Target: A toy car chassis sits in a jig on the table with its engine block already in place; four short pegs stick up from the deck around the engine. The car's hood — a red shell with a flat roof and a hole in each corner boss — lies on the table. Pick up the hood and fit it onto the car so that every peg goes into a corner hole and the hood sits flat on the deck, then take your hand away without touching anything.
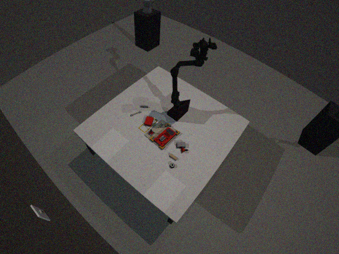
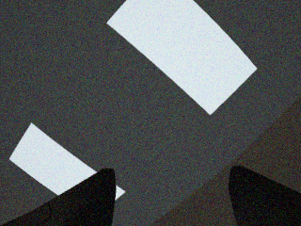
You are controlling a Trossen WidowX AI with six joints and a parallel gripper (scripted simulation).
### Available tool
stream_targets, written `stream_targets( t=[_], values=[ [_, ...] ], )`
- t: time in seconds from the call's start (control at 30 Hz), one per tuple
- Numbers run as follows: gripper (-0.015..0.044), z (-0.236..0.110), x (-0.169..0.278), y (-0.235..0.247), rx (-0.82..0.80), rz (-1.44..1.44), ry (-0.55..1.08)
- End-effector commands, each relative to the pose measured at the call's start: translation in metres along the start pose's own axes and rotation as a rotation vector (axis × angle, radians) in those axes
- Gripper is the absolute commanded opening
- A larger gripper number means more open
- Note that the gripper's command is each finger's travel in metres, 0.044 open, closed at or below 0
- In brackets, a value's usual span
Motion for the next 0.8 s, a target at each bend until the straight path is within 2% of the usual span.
stream_targets(
  t=[0.0,0.23,0.27,0.43,0.77],
  values=[
    [0.0247,0.000,0.002,-0.001,0.000,-0.003,0.005],
    [0.0431,0.014,0.061,-0.037,-0.009,-0.112,0.184],
    [0.0440,0.016,0.070,-0.043,-0.009,-0.128,0.213],
    [0.0440,0.018,0.105,-0.077,0.006,-0.165,0.267],
    [0.0440,0.008,0.181,-0.151,0.041,-0.287,0.574]
  ],
)
Point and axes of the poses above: the point midway between the two fingers, 35 mm back from their tips, its own z axis out along the fingers, its own y axis across the jaws, x = y × z, the point moved 10 cm from there along -z, back along the fingers, and after that the axes turned 6 degrees about z, right-handed, at the moved point
